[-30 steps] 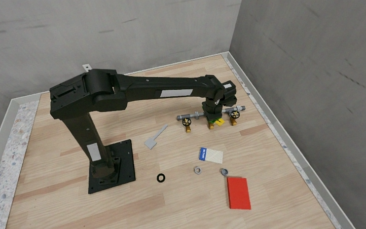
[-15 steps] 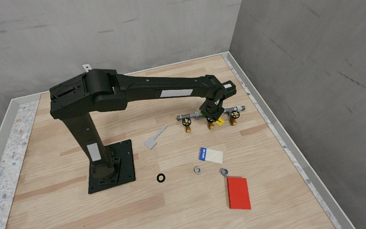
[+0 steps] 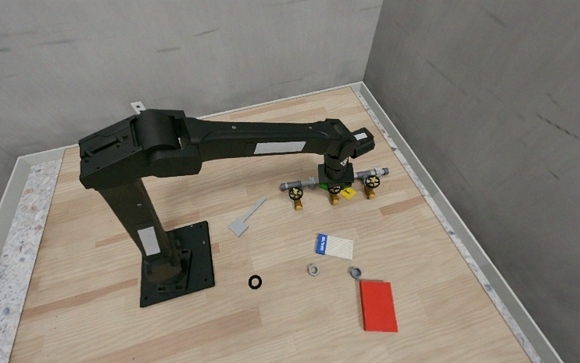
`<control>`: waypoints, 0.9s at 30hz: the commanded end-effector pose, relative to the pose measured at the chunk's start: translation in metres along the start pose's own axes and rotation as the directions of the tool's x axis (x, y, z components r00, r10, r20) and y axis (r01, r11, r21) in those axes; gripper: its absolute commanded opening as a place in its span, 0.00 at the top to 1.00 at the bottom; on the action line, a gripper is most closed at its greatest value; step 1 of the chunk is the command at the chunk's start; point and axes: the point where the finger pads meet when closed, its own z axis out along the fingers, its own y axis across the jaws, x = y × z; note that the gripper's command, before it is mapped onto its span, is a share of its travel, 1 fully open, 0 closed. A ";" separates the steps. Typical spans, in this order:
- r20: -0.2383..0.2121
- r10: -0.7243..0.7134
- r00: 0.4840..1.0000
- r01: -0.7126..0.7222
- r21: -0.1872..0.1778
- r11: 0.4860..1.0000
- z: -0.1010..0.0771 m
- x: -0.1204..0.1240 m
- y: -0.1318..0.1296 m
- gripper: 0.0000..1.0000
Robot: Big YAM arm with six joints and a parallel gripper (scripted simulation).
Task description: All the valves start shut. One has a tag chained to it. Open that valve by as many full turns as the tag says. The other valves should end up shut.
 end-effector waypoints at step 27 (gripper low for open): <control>0.008 -0.225 0.974 0.224 0.022 0.974 -0.012 -0.006 -0.010 0.00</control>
